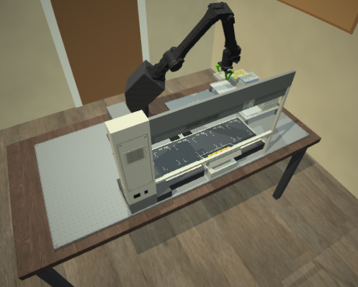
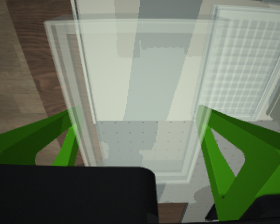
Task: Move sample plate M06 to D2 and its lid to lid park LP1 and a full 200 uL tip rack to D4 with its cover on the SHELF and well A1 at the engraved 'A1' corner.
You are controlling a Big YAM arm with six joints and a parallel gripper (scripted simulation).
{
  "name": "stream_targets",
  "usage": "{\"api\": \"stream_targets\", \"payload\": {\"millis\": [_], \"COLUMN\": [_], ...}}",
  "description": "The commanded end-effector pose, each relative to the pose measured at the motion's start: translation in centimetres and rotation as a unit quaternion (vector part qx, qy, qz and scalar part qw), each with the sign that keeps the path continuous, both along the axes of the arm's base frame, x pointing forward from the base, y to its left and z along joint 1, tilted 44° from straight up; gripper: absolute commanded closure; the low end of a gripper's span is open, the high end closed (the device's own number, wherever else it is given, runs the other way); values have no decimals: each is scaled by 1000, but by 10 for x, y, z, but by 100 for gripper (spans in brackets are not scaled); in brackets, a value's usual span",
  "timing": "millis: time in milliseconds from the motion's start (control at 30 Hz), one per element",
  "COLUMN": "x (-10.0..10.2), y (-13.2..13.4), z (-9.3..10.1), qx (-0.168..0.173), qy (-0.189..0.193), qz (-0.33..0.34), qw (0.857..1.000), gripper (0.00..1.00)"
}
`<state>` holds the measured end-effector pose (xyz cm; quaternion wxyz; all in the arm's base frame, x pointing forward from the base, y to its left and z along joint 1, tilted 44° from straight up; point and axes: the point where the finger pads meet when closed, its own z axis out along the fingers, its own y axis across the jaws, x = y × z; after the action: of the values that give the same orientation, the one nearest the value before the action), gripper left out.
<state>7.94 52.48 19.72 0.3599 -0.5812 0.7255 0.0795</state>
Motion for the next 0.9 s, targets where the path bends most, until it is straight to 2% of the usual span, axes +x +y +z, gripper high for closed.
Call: {"api": "stream_targets", "payload": {"millis": [0, 100, 133, 167, 267, 433, 600, 667, 700, 733, 867], "x": [7, 8, -3, 0, 12, 11, 20, 20, 8, 10, 24], "y": [11, 14, 16, 18, 21, 28, 32, 32, 33, 36, 35], "z": [16, 11, 19, 11, 10, 5, 2, 2, 13, -1, -12], "qx": [23, 19, 28, 22, 24, 25, 27, 27, 38, 27, 21], "qy": [-5, -4, -4, -4, -5, -4, -5, -5, -5, -5, -5], "qz": [0, 1, 11, 10, 1, 5, 1, 1, 12, 11, 1], "qw": [1000, 1000, 1000, 1000, 1000, 1000, 1000, 1000, 999, 1000, 1000], "gripper": [100, 100, 100, 100, 100, 100, 100, 100, 100, 100, 100]}}
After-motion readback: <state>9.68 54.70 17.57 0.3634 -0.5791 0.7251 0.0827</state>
